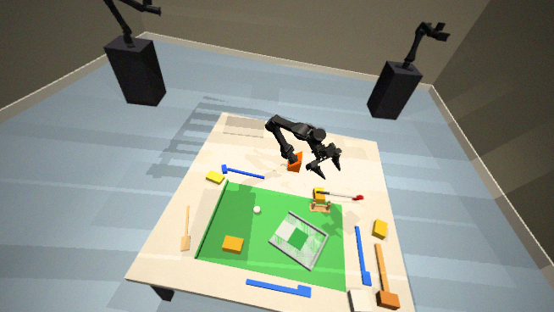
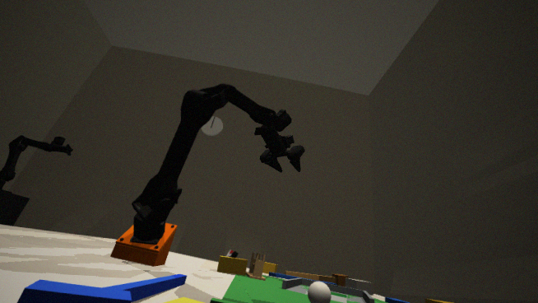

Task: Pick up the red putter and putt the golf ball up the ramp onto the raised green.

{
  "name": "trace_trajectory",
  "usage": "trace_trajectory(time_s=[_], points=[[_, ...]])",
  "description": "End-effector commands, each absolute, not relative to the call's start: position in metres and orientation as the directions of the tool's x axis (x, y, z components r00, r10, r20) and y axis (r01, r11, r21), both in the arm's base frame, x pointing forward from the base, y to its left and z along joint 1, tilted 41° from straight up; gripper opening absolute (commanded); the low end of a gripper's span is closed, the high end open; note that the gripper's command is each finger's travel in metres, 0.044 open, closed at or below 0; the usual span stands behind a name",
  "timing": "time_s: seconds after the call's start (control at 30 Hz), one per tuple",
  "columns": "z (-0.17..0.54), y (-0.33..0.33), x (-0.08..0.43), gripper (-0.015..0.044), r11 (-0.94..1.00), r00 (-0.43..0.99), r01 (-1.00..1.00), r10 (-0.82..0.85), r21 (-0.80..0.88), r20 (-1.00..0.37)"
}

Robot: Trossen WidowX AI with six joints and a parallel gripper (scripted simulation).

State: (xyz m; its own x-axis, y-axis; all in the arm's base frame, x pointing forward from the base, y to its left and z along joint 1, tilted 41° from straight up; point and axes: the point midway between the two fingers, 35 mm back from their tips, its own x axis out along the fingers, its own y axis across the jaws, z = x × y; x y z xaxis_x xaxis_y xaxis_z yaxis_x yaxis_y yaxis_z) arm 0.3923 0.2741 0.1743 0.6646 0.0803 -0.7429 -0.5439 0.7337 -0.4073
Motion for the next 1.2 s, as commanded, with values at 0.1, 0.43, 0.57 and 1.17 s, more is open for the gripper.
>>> trace_trajectory(time_s=[0.1, 0.43, 0.57, 1.17], points=[[0.060, 0.277, 0.370, 0.0440, 0.496, 0.438, -0.766, -0.062, -0.408, -0.897], [-0.087, 0.239, 0.297, 0.0440, 0.144, 0.055, -0.983, -0.356, -0.112, -0.933], [-0.123, 0.218, 0.265, 0.0440, 0.063, -0.065, -0.997, -0.457, 0.041, -0.887], [-0.144, 0.198, 0.255, 0.0440, 0.060, -0.071, -0.997, -0.463, 0.049, -0.884]])
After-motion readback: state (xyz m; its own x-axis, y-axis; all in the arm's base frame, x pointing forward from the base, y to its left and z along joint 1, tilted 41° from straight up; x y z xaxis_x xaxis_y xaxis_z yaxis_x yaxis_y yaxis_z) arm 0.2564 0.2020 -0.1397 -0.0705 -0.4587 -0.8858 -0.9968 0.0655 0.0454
